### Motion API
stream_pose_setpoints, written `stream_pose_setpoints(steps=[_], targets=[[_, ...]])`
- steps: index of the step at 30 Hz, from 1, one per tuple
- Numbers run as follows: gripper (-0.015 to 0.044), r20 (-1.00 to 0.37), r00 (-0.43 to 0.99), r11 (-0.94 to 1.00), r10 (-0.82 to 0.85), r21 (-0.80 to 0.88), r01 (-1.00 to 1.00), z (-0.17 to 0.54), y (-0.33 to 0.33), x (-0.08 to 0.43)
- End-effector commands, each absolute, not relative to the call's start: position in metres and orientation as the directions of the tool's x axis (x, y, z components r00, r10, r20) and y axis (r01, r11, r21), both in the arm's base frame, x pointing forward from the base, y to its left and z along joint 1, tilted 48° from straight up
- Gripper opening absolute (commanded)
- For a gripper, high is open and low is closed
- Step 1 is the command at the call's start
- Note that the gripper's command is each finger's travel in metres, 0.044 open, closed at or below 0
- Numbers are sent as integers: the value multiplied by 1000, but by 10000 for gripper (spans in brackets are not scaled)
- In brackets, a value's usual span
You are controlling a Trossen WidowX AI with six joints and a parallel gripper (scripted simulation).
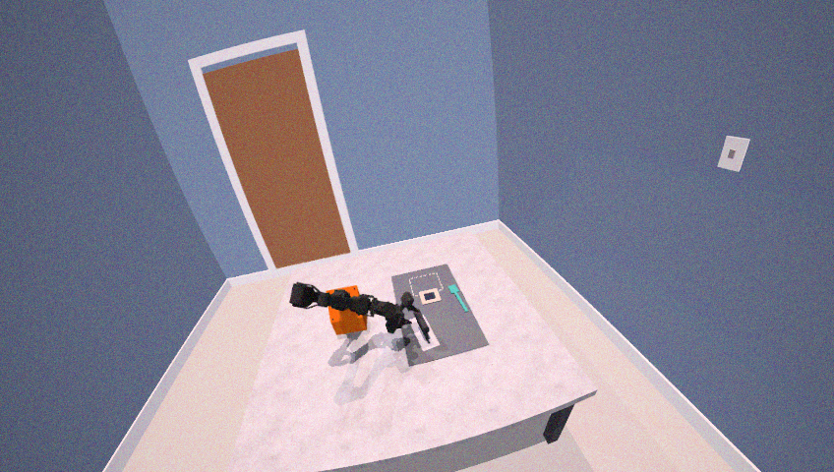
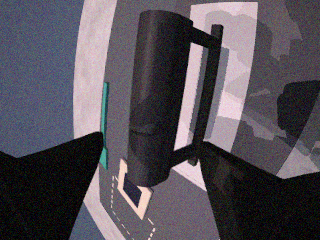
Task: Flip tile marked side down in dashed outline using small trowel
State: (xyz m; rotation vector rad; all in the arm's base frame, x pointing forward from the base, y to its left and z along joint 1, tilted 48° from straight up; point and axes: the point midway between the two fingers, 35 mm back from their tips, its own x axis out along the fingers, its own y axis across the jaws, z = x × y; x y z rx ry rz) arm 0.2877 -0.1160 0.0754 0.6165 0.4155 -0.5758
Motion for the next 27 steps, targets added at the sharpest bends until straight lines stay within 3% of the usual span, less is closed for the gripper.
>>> stream_pose_setpoints(steps=[1, 27], targets=[[300, -524, 765, 665, -374, 423, 615, 73, -118, 291], [300, -523, 766, 665, -374, 423, 615, 53, -133, 322]])
